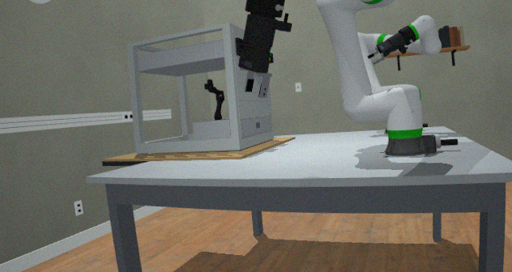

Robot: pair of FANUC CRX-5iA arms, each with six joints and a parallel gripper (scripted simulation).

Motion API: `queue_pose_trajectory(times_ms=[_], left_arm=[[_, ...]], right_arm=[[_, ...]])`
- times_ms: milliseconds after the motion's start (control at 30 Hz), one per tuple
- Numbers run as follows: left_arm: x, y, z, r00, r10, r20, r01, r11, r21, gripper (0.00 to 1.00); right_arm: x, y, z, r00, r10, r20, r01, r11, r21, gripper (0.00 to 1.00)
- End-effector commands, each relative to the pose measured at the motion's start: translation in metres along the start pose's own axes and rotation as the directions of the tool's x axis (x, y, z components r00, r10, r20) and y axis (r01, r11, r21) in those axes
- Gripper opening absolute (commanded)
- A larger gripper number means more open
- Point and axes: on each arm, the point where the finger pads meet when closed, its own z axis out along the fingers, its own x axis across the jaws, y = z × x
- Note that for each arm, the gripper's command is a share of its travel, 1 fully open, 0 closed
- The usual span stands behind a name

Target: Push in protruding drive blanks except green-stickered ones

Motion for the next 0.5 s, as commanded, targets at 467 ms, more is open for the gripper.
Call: queue_pose_trajectory(times_ms=[467], left_arm=[[0.212,-0.073,-0.105,0.931,-0.276,-0.239,0.263,0.961,-0.085,1.00]], right_arm=[[-0.048,0.119,0.112,0.958,-0.155,0.241,0.172,0.984,-0.047,1.00]])
